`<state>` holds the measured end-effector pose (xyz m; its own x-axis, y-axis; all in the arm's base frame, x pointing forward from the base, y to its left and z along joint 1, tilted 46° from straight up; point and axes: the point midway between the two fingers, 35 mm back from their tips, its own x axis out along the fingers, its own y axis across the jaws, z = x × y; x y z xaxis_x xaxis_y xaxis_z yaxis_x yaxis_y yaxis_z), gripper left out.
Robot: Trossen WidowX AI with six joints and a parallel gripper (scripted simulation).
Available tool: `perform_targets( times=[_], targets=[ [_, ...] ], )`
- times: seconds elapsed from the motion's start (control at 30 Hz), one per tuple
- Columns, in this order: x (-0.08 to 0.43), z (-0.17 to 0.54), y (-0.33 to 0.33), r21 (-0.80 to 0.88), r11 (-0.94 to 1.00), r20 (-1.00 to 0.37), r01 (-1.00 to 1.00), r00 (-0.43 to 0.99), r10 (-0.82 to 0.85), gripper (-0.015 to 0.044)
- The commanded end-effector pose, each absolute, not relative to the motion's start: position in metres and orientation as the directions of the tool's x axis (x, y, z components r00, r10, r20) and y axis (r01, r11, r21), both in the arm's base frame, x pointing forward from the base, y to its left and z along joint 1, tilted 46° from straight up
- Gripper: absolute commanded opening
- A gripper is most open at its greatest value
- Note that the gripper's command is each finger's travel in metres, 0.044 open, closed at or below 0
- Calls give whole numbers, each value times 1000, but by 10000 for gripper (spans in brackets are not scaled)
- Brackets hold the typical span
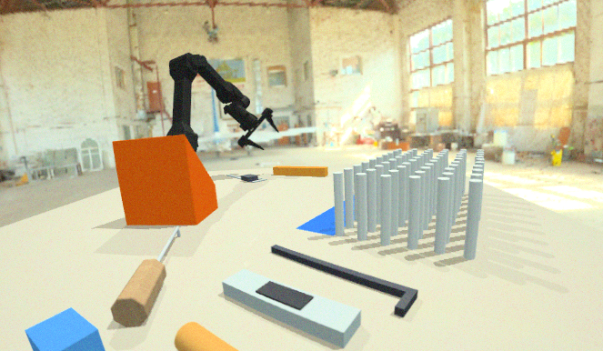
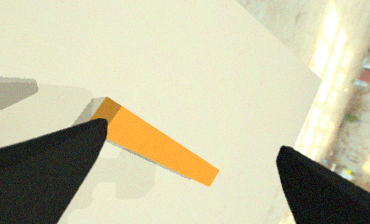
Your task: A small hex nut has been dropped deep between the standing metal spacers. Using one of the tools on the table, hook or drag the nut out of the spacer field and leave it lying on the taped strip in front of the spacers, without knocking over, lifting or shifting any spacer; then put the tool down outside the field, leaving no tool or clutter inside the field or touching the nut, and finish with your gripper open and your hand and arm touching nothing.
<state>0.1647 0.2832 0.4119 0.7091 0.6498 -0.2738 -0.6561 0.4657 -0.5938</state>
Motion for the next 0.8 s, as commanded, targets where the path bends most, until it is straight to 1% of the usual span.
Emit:
perform_targets(
  times=[0.0, 0.1, 0.4, 0.6, 0.77],
  targets=[
    [225, 379, 275, -515, 593, -297, -618, 778, 553, 440],
    [264, 357, 261, -418, 708, -325, -569, 821, 469, 440],
    [357, 286, 214, -189, 871, -340, -454, 862, 376, 440],
    [400, 231, 161, -79, 932, -364, -354, 880, 304, 440],
    [421, 186, 107, 17, 966, -381, -257, 892, 244, 440]
  ],
)
